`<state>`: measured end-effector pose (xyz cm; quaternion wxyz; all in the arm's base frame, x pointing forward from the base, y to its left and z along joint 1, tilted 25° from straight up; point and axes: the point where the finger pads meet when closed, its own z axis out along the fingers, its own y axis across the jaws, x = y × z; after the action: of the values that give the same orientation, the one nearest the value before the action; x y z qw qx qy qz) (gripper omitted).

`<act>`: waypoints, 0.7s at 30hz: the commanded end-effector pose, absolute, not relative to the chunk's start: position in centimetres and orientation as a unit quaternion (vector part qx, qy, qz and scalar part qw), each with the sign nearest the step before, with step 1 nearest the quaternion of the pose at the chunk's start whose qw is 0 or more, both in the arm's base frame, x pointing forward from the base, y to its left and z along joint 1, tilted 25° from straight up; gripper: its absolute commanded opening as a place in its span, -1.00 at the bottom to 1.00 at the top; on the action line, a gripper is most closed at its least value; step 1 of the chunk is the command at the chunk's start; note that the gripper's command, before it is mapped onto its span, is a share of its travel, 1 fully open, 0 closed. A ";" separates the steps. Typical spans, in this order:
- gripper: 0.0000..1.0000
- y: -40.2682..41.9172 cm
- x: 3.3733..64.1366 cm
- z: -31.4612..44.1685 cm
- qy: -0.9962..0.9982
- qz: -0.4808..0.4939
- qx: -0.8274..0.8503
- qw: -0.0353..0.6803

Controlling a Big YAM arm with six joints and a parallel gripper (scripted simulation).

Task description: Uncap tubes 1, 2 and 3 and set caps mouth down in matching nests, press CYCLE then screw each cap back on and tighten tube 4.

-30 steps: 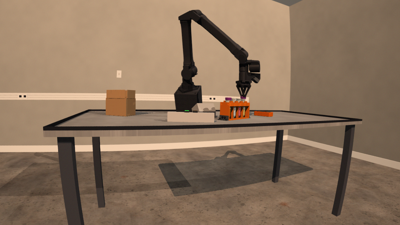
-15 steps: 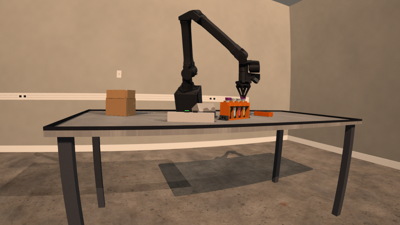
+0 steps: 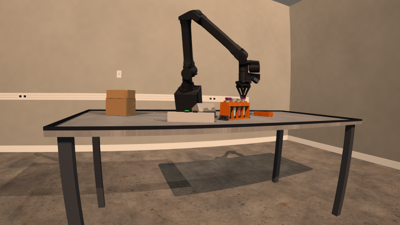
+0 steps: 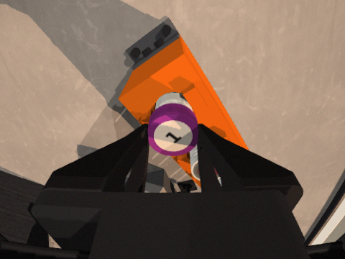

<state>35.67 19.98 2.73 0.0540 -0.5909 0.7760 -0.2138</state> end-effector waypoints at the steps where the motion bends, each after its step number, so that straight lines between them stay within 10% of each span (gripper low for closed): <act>1: -1.00 19.4 35.3 1.8 0.775 -0.212 -0.594 0.039; 21: -1.00 19.5 36.1 1.8 0.776 -0.213 -0.592 0.045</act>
<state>35.77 19.88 2.50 0.0550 -0.5902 0.7766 -0.2133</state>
